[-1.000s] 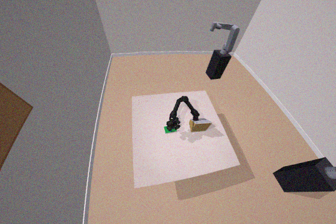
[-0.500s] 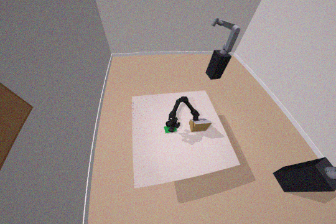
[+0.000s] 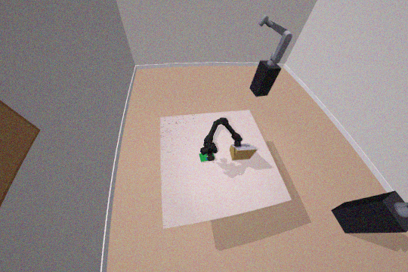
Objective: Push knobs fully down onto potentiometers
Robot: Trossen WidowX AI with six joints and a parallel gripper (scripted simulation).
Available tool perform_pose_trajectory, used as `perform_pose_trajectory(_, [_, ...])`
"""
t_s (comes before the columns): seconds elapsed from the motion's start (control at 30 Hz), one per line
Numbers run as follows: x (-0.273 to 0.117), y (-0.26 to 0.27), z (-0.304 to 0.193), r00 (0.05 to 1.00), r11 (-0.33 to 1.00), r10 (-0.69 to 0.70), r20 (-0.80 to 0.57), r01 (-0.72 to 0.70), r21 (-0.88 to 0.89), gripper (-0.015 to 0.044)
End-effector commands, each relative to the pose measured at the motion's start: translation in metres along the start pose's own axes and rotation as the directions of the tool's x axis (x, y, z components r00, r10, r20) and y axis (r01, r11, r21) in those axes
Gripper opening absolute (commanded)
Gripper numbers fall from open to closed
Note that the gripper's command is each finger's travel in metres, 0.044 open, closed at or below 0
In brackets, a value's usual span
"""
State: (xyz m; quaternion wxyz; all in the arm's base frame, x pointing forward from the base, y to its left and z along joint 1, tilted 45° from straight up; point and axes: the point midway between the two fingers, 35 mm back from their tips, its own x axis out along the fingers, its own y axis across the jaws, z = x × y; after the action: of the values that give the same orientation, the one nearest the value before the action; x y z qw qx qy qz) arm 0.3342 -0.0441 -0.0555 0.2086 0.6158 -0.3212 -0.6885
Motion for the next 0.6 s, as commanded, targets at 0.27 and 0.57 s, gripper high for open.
perform_pose_trajectory(0.27, [-0.0026,-0.0013,-0.0079,1.000,0.916,-0.004,0.005,0.006,-0.402,0.0000])
perform_pose_trajectory(0.57, [-0.0058,-0.0013,-0.0086,1.000,0.892,-0.006,0.004,0.007,-0.452,0.0000])
